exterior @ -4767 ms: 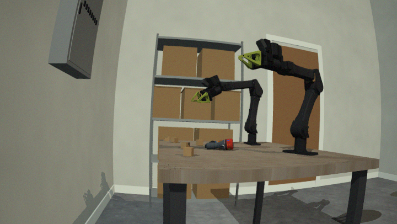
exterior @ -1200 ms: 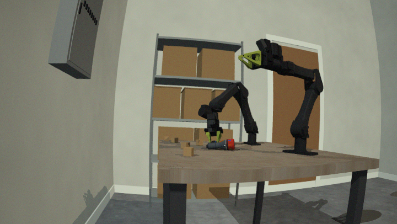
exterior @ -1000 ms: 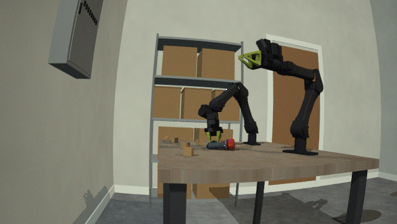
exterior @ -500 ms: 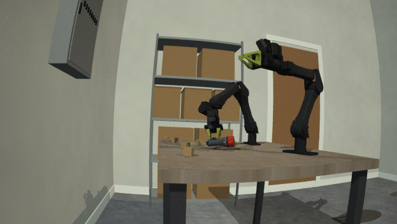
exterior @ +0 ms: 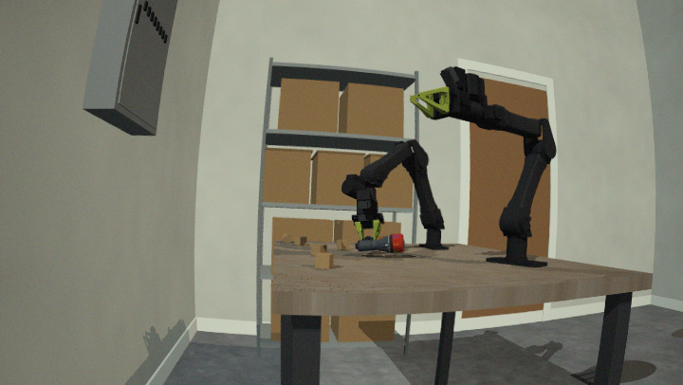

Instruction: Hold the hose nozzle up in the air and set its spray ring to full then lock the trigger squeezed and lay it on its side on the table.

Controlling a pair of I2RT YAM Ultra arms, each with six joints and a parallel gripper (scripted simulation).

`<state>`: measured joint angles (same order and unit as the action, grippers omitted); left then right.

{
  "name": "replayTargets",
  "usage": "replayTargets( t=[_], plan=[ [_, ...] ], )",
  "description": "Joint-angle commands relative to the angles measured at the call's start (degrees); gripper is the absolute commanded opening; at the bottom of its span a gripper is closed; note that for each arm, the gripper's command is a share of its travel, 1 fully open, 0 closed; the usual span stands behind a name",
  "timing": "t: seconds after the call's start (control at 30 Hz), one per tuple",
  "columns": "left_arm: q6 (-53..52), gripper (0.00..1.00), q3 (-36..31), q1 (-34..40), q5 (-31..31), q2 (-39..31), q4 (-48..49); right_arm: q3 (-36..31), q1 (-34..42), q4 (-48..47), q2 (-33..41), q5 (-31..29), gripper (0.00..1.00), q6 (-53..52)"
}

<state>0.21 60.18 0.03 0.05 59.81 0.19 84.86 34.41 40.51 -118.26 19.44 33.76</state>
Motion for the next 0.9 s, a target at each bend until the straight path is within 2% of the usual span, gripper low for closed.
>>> replayTargets(
  t=[0.0,0.87],
  plan=[
    [-0.07,0.37,0.18,-0.77,0.24,0.54,0.94,2.30,0.34,-1.74,3.10,2.40,0.35,-0.37],
    [-0.07,0.37,0.18,-0.77,0.24,0.54,0.94,2.27,0.71,-1.77,3.10,2.41,0.35,-0.41]
  ],
)
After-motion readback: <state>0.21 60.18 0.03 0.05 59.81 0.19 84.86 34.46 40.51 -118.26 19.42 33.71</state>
